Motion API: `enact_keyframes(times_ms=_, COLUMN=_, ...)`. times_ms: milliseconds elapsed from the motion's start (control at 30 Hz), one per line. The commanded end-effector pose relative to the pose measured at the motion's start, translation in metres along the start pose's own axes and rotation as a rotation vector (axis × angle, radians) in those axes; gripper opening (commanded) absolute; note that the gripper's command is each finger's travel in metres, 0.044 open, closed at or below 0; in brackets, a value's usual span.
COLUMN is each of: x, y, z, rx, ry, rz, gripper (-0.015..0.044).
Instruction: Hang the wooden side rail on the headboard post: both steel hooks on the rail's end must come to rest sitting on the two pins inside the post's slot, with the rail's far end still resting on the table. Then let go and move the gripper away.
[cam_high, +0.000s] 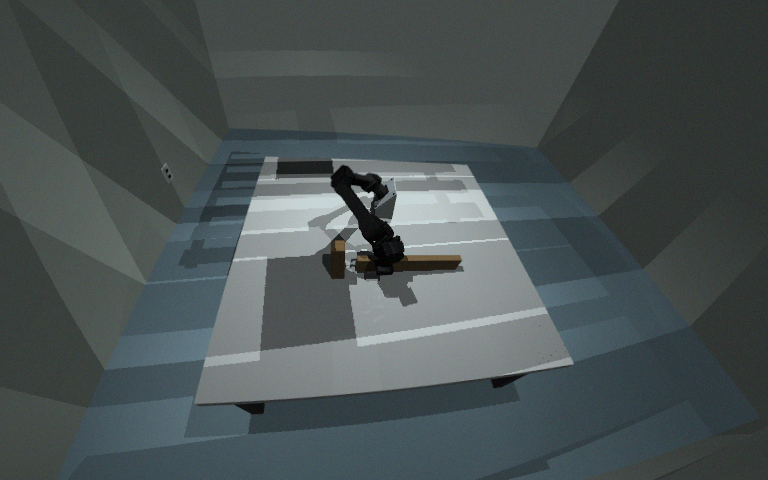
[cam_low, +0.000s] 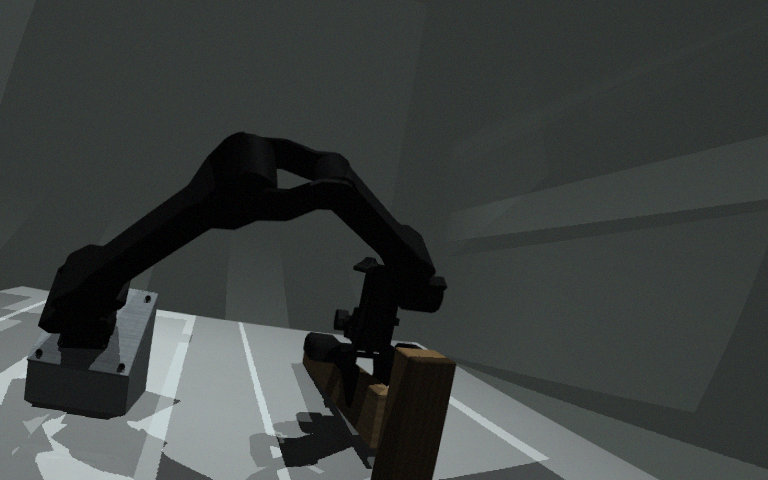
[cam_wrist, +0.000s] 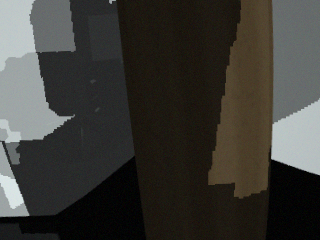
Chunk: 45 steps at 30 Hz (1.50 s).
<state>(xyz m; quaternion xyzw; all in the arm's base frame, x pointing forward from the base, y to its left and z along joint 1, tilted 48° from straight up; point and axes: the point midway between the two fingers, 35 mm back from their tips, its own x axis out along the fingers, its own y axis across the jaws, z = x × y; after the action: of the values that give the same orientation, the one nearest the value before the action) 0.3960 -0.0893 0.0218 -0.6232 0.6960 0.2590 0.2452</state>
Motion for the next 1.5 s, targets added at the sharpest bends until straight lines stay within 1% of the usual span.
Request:
enact_keyframes(times_ms=0, x=-0.0085, y=-0.0037, z=-0.0021, rx=0.003, ry=-0.003, rz=-0.021, gripper=0.0)
enact_keyframes(times_ms=1467, x=-0.006, y=-0.001, z=-0.0062, rx=0.002, ry=-0.003, rz=-0.021, gripper=0.0)
